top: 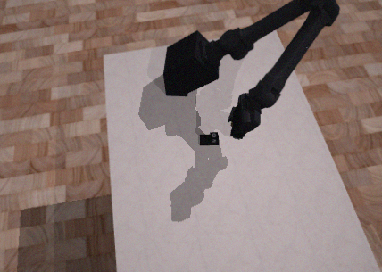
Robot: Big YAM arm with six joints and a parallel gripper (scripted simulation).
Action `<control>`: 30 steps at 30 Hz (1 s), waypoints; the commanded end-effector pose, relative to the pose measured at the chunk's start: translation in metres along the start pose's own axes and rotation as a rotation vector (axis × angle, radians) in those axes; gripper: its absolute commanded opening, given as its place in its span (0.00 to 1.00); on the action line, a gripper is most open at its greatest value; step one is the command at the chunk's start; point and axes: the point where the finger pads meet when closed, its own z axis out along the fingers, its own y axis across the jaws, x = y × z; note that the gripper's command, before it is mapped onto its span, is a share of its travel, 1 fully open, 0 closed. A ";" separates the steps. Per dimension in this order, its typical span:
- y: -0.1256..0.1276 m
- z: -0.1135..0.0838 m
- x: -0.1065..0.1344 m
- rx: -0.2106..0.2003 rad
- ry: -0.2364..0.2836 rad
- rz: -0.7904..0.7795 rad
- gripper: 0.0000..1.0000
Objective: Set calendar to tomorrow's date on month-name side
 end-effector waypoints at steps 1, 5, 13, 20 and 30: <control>0.001 -0.013 -0.008 -0.012 -0.045 -0.175 0.27; 0.001 -0.014 -0.008 -0.009 -0.049 -0.306 0.27; -0.004 -0.013 -0.003 -0.004 -0.046 -0.514 0.27; -0.006 -0.012 0.000 0.001 -0.046 -0.757 0.27; -0.010 -0.012 0.003 0.007 -0.047 -1.025 0.27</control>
